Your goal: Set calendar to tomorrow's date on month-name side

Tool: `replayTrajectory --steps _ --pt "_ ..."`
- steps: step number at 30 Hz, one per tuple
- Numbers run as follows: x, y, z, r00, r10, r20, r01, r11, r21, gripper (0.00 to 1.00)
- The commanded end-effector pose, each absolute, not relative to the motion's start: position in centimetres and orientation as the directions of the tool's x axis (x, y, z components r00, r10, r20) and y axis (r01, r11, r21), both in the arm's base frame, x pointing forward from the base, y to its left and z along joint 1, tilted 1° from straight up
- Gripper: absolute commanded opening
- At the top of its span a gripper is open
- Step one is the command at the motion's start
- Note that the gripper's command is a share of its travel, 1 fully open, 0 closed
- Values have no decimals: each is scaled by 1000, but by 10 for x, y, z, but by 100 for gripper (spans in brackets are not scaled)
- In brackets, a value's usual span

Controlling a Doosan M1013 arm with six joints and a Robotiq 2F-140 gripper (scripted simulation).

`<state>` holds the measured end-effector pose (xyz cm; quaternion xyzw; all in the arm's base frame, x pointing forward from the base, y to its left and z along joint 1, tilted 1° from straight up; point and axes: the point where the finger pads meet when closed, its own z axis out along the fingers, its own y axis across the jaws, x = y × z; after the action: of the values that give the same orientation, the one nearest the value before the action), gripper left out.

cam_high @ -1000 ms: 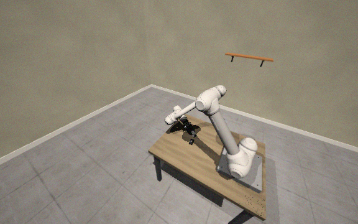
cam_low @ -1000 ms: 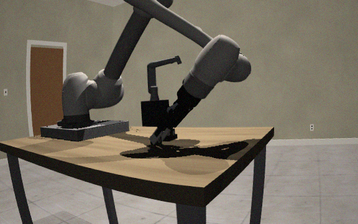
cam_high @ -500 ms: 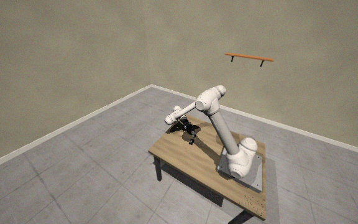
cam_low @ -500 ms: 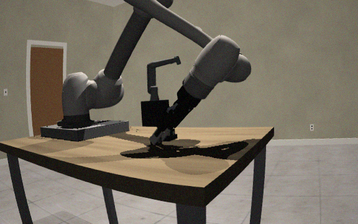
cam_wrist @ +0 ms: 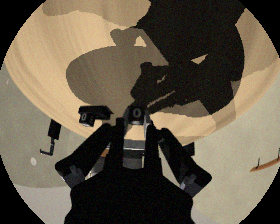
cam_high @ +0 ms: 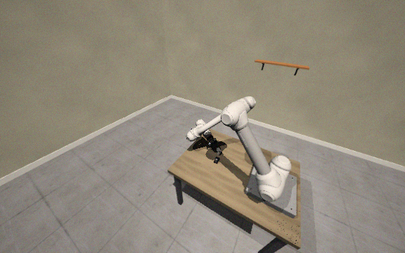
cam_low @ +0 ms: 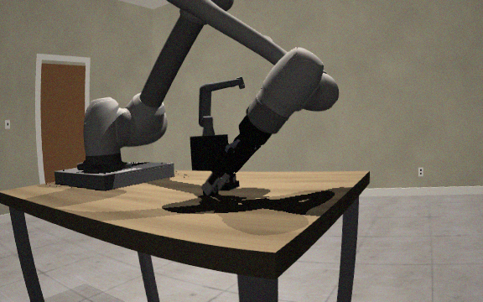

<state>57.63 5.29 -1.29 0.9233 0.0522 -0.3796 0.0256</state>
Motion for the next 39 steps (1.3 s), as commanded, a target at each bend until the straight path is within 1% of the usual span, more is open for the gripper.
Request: replayTrajectory --steps 1,27,28,30,31,35,36,38,39 --pt "576 53 -13 706 77 -704 116 -993 7 16" --pt "576 53 -13 706 77 -704 116 -993 7 16" --pt "576 53 -13 706 77 -704 116 -993 7 18" --pt "576 53 -13 706 77 -704 116 -993 7 18" --pt "576 53 -13 706 77 -704 116 -993 7 21" --pt "576 53 -13 706 77 -704 116 -993 7 21" --pt "576 53 -13 706 77 -704 116 -993 7 23" --pt "576 53 -13 706 77 -704 116 -993 7 23" --pt "576 53 -13 706 77 -704 116 -993 7 26"
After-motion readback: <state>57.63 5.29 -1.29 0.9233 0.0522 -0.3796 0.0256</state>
